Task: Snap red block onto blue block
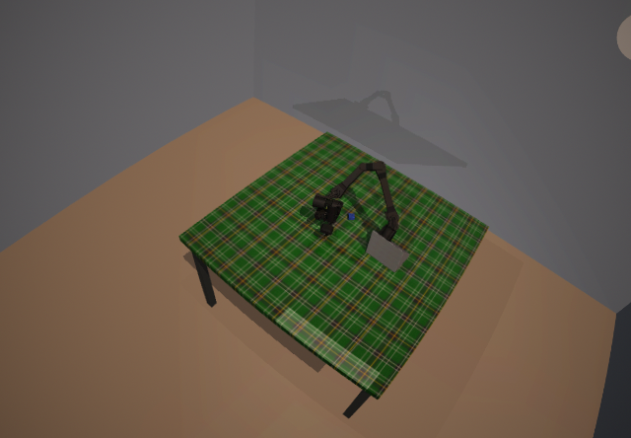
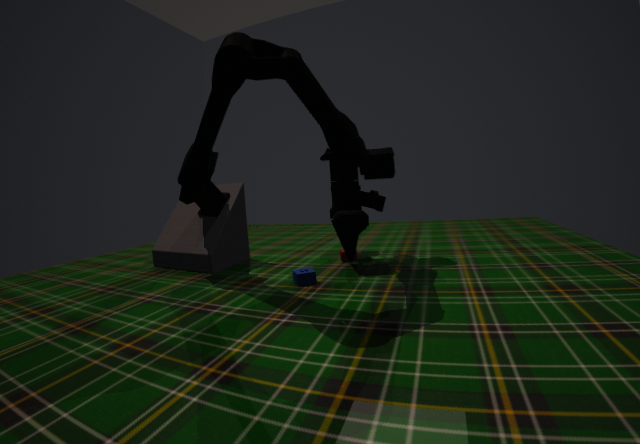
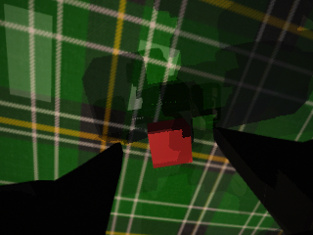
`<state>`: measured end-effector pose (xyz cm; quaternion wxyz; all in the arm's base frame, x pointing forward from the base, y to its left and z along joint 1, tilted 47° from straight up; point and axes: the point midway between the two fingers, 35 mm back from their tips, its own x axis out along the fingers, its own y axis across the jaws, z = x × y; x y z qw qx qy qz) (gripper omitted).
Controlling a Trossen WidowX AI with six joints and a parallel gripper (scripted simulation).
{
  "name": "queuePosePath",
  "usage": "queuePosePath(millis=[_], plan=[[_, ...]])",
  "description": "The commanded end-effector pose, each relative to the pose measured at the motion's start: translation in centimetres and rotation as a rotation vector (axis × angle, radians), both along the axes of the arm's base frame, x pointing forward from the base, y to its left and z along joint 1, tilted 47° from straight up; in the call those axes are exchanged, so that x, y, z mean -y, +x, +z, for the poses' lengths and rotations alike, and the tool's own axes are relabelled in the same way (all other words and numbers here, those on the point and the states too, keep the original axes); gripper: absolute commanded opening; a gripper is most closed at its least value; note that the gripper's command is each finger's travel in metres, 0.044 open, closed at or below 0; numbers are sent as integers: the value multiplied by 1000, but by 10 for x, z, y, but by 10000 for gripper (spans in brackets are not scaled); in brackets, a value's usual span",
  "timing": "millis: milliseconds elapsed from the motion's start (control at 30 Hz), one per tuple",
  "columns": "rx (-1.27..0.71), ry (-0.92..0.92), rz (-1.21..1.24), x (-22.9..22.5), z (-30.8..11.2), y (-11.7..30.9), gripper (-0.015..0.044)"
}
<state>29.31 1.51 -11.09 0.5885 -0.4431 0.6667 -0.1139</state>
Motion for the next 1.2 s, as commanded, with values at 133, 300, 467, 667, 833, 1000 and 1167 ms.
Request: queuePosePath(millis=[133,300,467,667,833,1000,1167], plan=[[-3,-5,4,2,-1,-1,204],[-3,-5,4,2,-1,-1,112],[-3,-5,4,2,-1,-1,78],[-3,-3,5,-4,3,0,0],[-3,3,6,-22,16,0,0],[-4,7,7,-40,30,-1,0],[-4,7,7,-58,45,-4,0]])
